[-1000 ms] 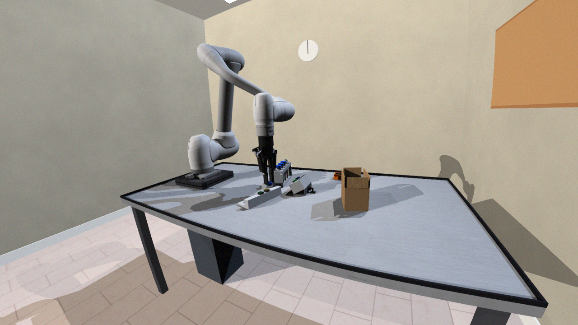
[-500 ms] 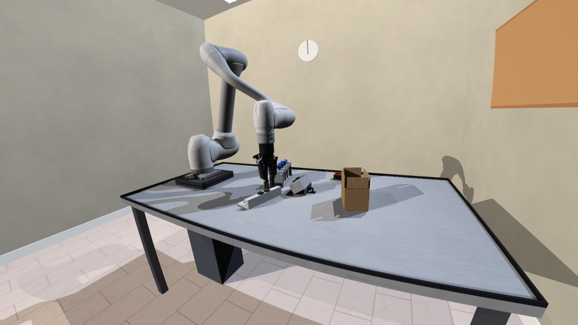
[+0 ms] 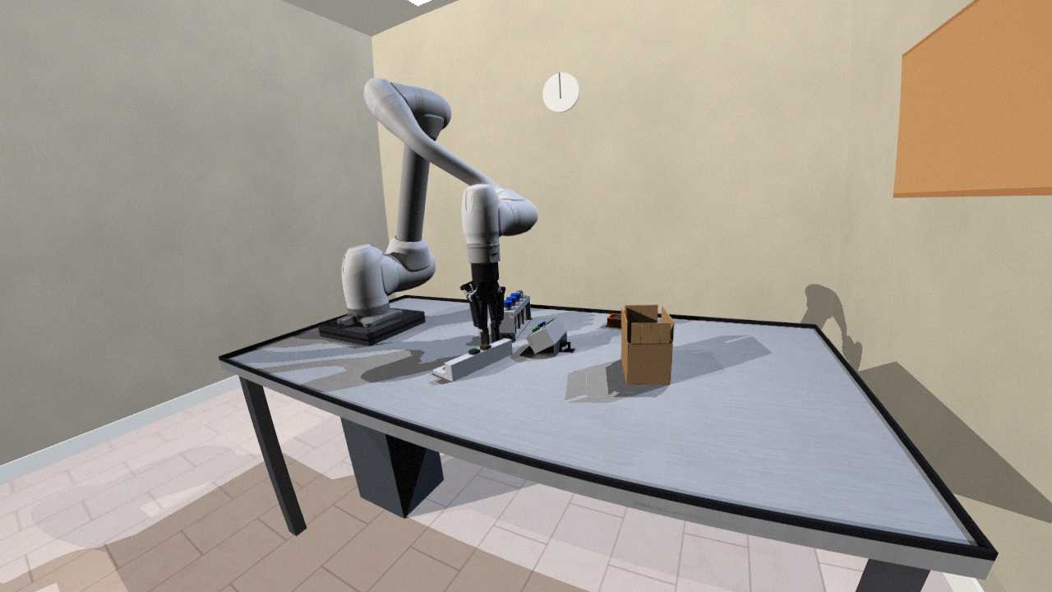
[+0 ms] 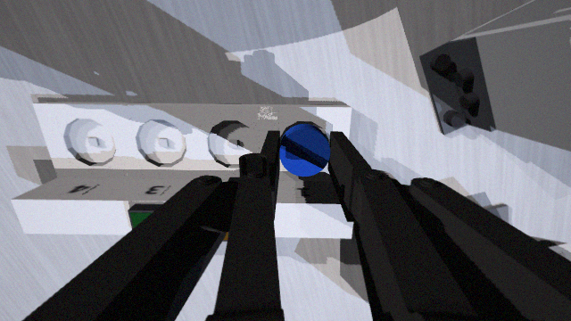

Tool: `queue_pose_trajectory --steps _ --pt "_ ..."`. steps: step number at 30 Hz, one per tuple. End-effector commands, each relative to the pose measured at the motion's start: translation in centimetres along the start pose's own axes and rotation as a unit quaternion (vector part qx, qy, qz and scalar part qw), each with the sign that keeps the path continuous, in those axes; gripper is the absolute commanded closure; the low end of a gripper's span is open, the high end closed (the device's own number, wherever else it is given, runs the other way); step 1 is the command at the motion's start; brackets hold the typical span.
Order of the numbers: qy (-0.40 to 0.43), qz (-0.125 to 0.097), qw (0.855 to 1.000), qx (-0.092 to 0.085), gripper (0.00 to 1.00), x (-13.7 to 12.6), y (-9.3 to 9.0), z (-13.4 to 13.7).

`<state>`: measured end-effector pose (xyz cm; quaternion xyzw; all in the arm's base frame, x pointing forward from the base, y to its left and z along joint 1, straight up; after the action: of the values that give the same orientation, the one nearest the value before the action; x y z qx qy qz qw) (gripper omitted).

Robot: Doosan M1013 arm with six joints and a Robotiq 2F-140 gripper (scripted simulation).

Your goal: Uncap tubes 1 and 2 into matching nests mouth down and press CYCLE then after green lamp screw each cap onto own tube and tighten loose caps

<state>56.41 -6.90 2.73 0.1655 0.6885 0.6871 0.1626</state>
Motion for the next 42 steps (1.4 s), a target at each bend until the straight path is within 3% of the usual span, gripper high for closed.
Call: queue_pose_trajectory --steps 1,15,16,28,32,42 --pt "0.000 0.000 1.000 0.000 0.70 0.0 -0.1 0.0" --pt "0.000 0.000 1.000 0.000 0.70 0.0 -0.5 0.0" --pt "0.000 0.000 1.000 0.000 0.64 0.0 -0.5 0.0" --pt "0.000 0.000 1.000 0.000 0.64 0.0 -0.5 0.0" --pt "0.000 0.000 1.000 0.000 0.64 0.0 0.5 0.0" --pt "0.000 0.000 1.000 0.000 0.64 0.0 5.5 0.0"
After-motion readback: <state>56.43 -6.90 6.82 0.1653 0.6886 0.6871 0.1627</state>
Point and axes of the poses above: the point where the finger pads meet when closed, its own y axis back along the fingers, its own z axis across the jaws, x = y × z, the point moved 2 cm from there along y, back along the fingers, and after that the axes turned 10 degrees about -y, right-handed, at the moved point
